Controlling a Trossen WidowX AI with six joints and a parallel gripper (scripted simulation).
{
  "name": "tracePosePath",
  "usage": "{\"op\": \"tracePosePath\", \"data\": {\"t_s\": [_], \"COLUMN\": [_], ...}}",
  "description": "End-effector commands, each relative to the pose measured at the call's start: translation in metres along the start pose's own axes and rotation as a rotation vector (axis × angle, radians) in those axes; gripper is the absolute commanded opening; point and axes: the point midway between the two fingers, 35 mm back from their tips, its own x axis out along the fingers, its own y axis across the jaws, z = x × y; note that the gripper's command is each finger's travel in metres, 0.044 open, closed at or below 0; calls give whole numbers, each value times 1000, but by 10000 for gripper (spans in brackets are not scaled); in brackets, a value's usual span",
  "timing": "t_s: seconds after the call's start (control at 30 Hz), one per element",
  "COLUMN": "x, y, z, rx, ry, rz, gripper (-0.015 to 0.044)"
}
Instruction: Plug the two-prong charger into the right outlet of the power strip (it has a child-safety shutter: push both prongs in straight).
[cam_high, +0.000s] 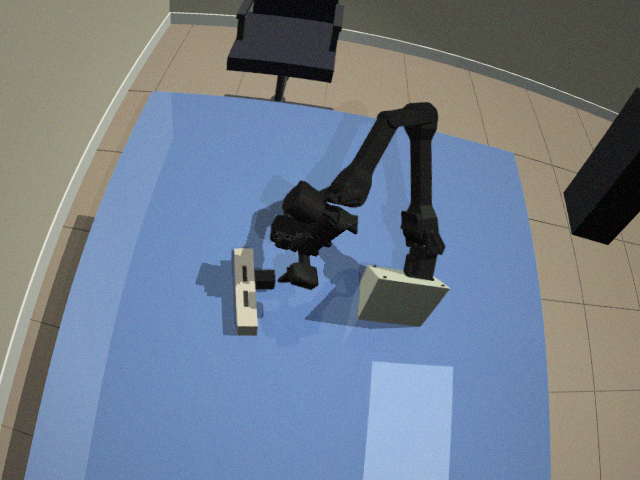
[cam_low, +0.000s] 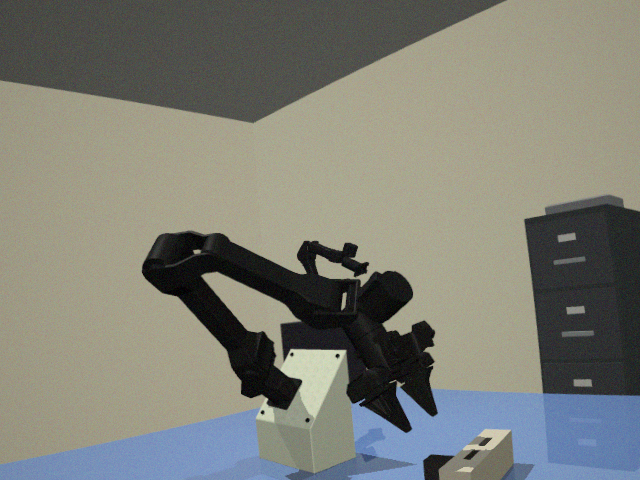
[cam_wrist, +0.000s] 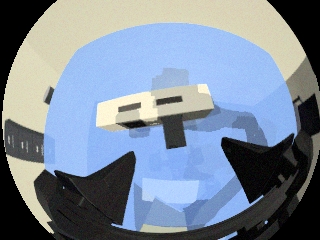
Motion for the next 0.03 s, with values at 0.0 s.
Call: {"op": "tracePosePath", "data": {"t_s": [0.0], "x": [0], "y": [1], "z": [-1], "rx": [-5], "ry": [1], "rz": [3], "gripper": [440]}}
